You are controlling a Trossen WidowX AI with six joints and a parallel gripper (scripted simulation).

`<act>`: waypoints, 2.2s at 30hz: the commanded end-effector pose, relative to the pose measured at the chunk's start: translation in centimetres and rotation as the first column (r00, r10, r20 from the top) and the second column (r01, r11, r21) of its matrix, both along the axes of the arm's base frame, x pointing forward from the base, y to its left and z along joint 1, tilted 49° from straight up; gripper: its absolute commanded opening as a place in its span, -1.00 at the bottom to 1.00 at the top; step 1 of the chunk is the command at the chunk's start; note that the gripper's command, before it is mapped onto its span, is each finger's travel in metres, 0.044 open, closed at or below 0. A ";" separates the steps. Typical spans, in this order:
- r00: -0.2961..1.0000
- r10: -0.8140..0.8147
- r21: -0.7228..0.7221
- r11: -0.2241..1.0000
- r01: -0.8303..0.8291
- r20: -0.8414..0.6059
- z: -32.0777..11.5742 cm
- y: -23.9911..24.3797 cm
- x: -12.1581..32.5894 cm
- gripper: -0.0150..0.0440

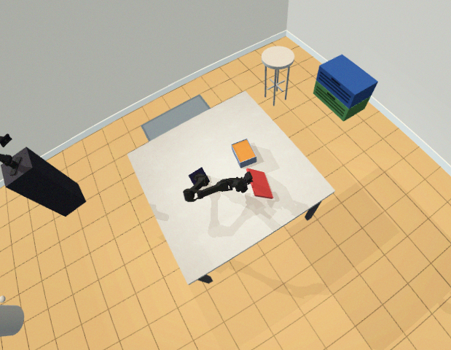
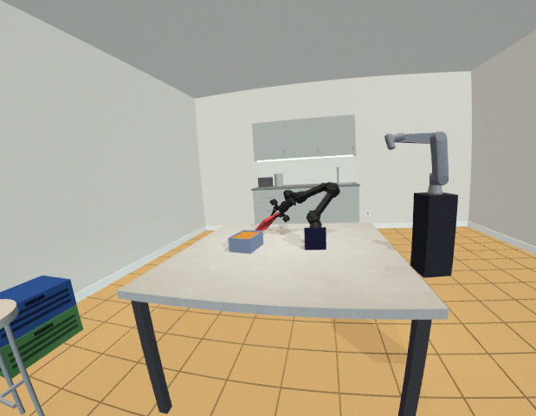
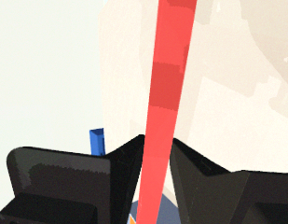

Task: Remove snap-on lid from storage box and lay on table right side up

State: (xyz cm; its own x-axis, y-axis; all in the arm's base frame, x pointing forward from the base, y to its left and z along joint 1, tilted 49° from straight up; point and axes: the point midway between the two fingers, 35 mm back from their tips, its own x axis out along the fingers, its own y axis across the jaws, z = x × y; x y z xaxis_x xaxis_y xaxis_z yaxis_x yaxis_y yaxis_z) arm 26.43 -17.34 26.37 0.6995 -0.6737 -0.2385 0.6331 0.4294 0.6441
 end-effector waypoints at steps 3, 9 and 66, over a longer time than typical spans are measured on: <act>0.999 -0.009 0.011 1.000 0.010 -0.052 -2.0 -0.7 -0.2 -0.49; 0.999 -0.009 0.010 1.000 0.010 -0.052 -2.3 -1.0 -0.2 -0.49; 0.999 -0.009 0.007 1.000 0.010 -0.052 -5.3 -4.4 -0.6 -0.49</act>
State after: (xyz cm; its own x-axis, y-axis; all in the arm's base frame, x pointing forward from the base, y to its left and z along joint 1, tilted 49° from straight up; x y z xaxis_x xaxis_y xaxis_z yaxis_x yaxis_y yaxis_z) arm 26.20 -21.10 22.91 0.7074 -0.6664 -0.2356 0.6310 0.4451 0.6354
